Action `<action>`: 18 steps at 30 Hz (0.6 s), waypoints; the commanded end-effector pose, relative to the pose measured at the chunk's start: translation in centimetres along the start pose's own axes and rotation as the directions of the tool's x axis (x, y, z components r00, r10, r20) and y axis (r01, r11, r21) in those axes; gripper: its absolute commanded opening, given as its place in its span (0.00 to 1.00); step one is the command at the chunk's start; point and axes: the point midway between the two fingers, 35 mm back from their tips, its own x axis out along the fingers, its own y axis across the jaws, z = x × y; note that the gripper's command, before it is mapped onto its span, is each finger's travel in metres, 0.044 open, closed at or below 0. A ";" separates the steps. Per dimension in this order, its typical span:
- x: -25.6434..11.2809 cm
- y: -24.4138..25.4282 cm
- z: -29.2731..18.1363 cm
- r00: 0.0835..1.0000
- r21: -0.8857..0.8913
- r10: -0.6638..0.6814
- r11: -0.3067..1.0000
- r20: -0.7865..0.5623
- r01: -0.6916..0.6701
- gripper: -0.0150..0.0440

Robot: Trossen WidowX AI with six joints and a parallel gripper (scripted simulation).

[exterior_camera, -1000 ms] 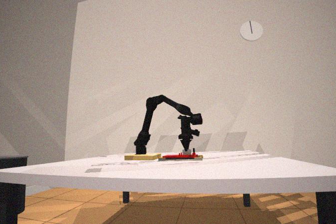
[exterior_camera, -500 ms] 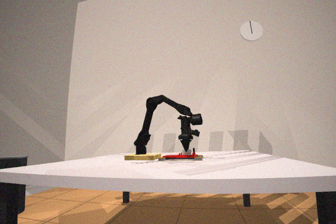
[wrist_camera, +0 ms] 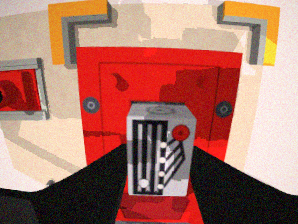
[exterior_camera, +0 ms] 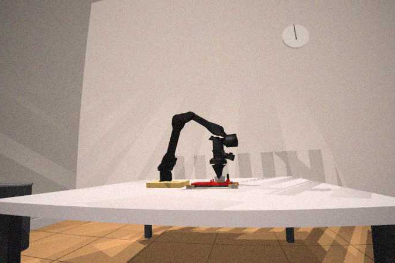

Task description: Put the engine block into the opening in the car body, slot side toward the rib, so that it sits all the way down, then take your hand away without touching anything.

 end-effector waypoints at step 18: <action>0.3 -0.1 0.0 1.000 0.004 -0.004 1.000 0.000 0.004 0.52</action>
